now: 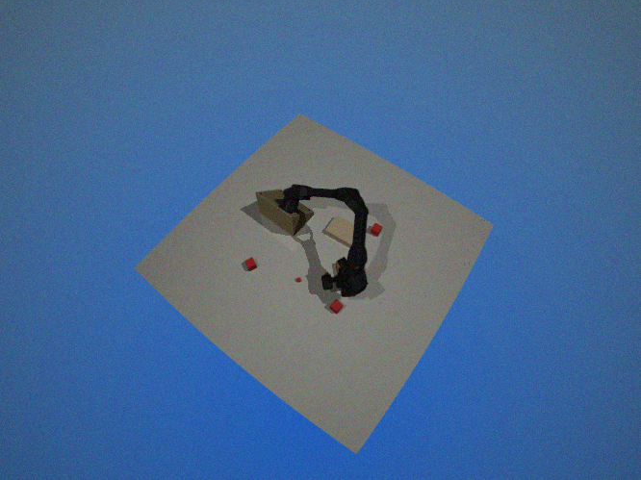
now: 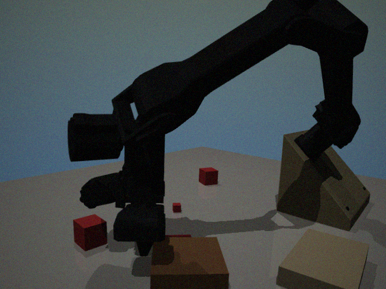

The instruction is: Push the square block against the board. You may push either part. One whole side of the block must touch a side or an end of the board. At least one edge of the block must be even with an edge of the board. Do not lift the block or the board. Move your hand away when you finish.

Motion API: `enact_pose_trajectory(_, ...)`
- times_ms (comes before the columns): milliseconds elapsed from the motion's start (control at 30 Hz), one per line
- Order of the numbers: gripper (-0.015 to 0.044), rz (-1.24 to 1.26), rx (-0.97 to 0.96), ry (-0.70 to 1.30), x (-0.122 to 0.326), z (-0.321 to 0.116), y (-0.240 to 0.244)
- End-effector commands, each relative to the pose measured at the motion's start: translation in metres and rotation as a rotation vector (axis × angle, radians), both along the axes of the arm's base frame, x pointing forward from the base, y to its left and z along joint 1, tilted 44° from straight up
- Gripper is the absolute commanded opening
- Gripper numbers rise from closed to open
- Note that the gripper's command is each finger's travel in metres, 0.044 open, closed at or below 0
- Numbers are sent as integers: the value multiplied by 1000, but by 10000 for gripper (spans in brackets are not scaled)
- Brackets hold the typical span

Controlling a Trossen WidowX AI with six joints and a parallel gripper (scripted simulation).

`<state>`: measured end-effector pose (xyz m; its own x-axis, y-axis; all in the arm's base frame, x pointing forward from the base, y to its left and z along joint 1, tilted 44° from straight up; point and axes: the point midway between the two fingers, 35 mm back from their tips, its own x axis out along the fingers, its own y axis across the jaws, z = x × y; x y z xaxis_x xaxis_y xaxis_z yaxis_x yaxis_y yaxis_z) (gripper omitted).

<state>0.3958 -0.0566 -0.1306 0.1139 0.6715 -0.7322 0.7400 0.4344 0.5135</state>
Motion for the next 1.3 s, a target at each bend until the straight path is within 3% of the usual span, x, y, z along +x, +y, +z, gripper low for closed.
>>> enact_pose_trajectory(0, 0, -2, 2, -1, -2, 4, 3)
enact_pose_trajectory(1267, 0, -3, 4, 1, -26, 25, 31)
